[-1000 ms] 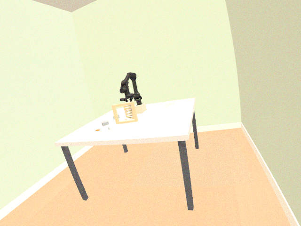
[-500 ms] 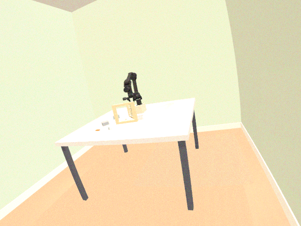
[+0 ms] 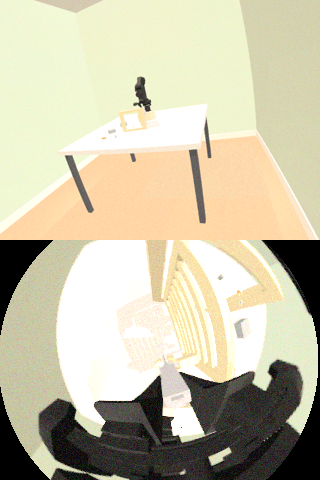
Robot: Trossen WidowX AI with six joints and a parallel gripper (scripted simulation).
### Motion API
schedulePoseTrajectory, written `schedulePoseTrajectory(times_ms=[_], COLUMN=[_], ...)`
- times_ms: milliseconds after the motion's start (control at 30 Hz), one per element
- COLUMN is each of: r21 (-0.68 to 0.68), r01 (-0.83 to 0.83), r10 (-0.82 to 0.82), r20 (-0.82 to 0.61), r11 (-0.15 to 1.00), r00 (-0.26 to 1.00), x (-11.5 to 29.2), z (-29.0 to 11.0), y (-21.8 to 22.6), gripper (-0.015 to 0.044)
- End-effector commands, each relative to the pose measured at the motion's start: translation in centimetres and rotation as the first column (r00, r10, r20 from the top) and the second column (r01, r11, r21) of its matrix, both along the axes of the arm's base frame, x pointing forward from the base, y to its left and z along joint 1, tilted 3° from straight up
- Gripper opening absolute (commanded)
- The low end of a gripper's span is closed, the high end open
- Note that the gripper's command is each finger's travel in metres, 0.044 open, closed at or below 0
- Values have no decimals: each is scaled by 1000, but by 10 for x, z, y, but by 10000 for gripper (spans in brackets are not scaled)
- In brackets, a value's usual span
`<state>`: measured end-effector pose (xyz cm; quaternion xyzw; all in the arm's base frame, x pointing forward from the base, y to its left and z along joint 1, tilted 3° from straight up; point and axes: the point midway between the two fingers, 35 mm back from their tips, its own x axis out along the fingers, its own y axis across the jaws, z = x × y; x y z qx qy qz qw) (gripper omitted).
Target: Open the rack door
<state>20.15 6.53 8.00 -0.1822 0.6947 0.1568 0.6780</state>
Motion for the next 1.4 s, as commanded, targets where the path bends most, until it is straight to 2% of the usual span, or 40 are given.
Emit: schedulePoseTrajectory(times_ms=[0, 1000, 1367], r21=[5, 10, 10], r01=[67, 419, 426], r10=[-67, -419, -426], r20=[7, 16, 16], r11=[998, 908, 905], r00=[998, 908, 904], x=[-2, -9, -9], z=[-1, -2, -2], y=[10, 71, 73], gripper=[11, 11, 11])
